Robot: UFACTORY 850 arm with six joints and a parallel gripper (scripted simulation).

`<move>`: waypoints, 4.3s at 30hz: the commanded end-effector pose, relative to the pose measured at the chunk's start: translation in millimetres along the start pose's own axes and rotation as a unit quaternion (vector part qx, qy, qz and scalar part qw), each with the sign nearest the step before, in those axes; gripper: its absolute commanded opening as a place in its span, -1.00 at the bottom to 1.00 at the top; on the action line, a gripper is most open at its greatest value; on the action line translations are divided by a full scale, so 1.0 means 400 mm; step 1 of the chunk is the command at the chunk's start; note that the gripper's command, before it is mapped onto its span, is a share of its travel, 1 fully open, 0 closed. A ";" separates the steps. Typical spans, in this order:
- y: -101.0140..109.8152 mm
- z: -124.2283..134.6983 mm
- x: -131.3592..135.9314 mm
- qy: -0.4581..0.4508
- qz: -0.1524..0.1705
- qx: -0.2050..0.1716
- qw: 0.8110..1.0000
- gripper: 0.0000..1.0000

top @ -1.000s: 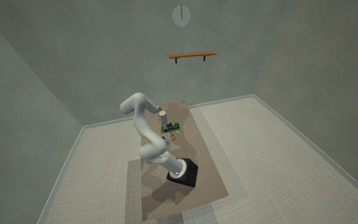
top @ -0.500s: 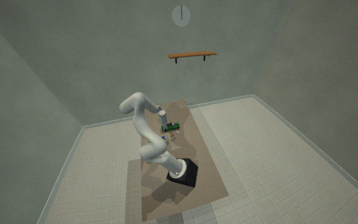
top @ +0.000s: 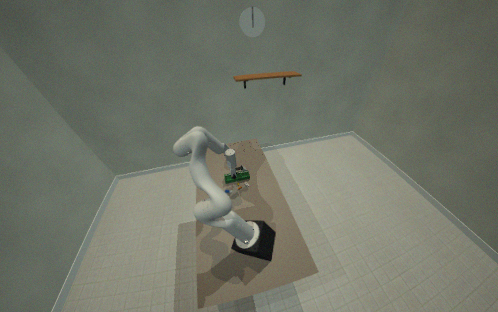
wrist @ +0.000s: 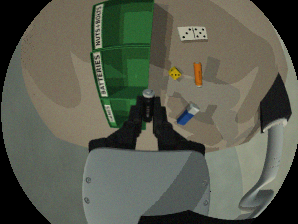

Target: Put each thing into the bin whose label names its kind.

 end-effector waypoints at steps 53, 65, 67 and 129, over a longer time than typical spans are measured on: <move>-0.129 -0.052 -0.110 -0.001 0.002 0.000 1.000 -1.00; -0.129 -0.051 -0.108 -0.001 0.002 0.000 1.000 -1.00; -0.129 -0.051 -0.108 -0.001 0.002 0.000 1.000 -0.44; 0.007 -0.081 0.013 0.137 0.004 0.000 0.991 -0.44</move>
Point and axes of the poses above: the point where the finger pads meet when closed, its own y axis back along the fingers, its own x axis across the jaws, z = x × y, the point moved 2 cm from there along y, back along the fingers, and after that the axes turned 15 degrees about -y, right-handed, at the moved point
